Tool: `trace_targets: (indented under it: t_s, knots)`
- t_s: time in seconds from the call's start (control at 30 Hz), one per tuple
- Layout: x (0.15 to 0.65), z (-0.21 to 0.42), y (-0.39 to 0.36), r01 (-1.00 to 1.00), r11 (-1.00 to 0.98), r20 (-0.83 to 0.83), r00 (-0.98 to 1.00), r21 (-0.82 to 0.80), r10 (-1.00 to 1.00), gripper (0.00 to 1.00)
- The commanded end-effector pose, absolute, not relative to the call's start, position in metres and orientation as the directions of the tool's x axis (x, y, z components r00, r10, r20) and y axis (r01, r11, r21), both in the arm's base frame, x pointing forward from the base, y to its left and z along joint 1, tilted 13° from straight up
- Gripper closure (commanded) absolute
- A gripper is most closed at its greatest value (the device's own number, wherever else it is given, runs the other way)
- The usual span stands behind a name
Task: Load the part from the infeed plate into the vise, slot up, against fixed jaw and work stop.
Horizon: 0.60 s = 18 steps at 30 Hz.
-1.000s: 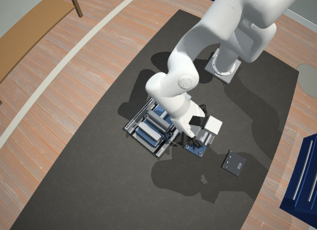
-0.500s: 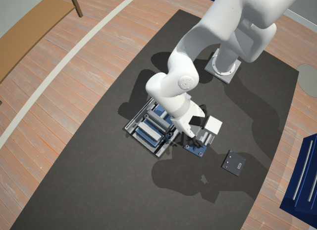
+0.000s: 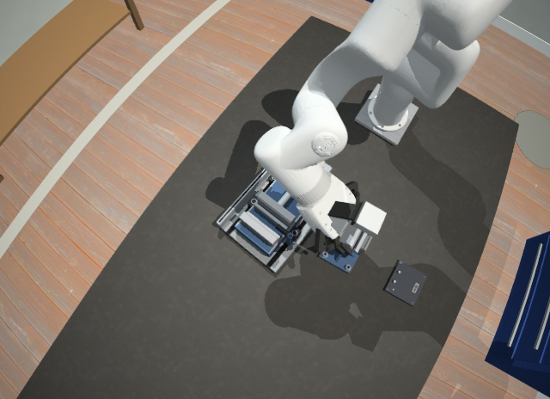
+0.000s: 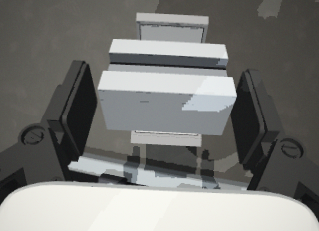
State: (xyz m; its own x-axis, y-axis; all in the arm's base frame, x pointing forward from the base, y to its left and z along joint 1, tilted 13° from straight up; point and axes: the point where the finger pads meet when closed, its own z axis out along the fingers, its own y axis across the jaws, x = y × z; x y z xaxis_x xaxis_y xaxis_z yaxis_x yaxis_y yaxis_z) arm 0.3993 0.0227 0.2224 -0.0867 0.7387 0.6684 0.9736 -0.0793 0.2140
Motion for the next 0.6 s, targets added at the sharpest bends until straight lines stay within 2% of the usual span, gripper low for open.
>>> trace_targets:
  t_s: [0.0, 0.57]
  knots:
    - [0.4, 0.2237, 0.0226, 0.973, -0.079, 0.659, -0.086, 0.217, 0.747, 0.11]
    - [0.4, 0.2243, 0.0232, 0.973, -0.079, 0.609, -0.072, 0.217, 0.79, 0.11]
